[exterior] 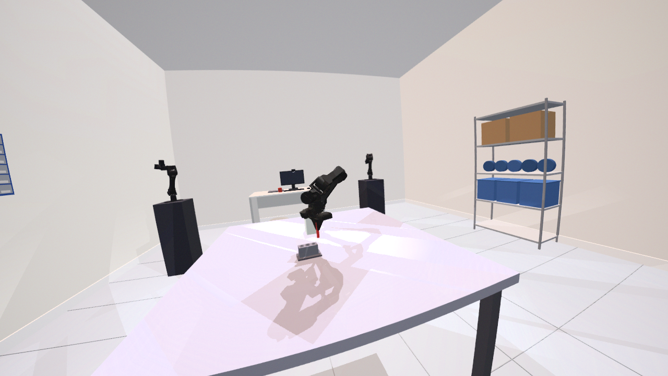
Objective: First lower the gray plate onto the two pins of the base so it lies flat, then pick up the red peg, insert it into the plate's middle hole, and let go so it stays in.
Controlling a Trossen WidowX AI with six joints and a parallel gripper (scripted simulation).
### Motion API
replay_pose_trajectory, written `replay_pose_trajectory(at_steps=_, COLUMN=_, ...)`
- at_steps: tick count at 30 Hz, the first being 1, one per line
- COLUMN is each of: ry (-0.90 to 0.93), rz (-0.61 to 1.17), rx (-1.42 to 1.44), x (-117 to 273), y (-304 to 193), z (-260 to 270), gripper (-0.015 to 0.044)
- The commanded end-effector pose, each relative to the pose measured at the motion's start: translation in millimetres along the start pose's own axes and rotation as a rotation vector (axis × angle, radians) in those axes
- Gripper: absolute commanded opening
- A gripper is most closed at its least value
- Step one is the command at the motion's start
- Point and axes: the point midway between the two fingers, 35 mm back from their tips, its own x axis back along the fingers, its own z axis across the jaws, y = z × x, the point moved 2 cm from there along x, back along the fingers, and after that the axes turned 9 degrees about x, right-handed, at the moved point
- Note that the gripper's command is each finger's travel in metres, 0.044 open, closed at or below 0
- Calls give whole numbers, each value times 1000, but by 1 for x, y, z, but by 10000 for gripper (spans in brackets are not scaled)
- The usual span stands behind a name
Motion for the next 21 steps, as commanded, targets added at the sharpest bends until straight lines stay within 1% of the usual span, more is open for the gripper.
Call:
replay_pose_trajectory(at_steps=1, ry=0, rz=-1, rx=5, x=-1, y=17, z=-5, gripper=0)
replay_pose_trajectory(at_steps=14, ry=11, rz=3, rx=24, x=-7, y=56, z=-19, gripper=0)
replay_pose_trajectory(at_steps=21, ry=12, rz=3, rx=25, x=-7, y=58, z=-19, gripper=0)
